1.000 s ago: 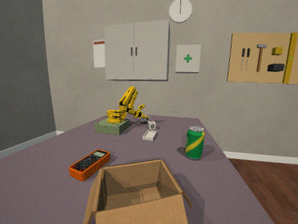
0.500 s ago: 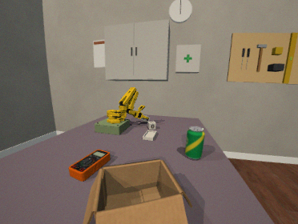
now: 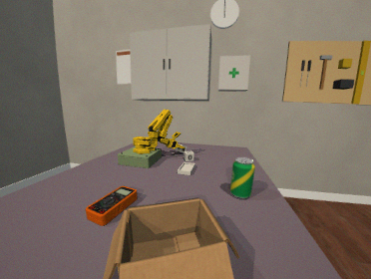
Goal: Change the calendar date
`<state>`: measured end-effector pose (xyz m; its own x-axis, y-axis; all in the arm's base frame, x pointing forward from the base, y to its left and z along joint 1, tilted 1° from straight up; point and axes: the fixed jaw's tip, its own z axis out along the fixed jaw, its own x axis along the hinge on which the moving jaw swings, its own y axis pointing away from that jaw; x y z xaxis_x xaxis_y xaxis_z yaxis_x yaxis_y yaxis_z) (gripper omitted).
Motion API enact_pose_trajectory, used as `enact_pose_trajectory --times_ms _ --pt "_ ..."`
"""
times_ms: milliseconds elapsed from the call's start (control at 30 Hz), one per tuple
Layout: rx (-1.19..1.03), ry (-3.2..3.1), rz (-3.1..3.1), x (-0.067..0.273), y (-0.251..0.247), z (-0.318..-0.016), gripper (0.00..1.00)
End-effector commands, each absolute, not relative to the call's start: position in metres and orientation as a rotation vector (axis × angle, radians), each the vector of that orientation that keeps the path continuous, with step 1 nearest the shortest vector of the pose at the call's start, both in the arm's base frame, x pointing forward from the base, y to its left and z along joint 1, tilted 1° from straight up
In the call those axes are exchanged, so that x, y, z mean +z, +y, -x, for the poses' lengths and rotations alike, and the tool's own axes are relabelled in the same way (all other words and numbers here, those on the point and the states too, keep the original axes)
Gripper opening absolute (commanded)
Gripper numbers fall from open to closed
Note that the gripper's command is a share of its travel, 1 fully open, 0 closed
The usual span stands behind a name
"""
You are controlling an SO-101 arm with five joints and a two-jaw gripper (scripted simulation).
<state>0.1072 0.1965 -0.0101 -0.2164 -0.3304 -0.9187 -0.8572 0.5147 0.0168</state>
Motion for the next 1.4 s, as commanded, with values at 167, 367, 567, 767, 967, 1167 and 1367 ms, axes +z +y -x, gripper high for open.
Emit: enact_pose_trajectory --times_ms 167,367,567,767,967,1167,1367 --pt "0.675 1.770 0.990 -0.0096 0.1969 -0.1088 0.21" --pt "0.675 1.770 0.990 -0.0096 0.1969 -0.1088 0.27" --pt "0.675 1.770 0.990 -0.0096 0.1969 -0.1088 0.27" --pt "0.675 1.770 0.990 -0.0096 0.1969 -0.1088 0.29" --pt "0.675 1.770 0.990 -0.0096 0.1969 -0.1088 0.31" --pt "0.675 1.770 0.990 -0.0096 0.1969 -0.1088 0.34" --pt "0.675 1.770 0.990 -0.0096 0.1969 -0.1088 0.36"
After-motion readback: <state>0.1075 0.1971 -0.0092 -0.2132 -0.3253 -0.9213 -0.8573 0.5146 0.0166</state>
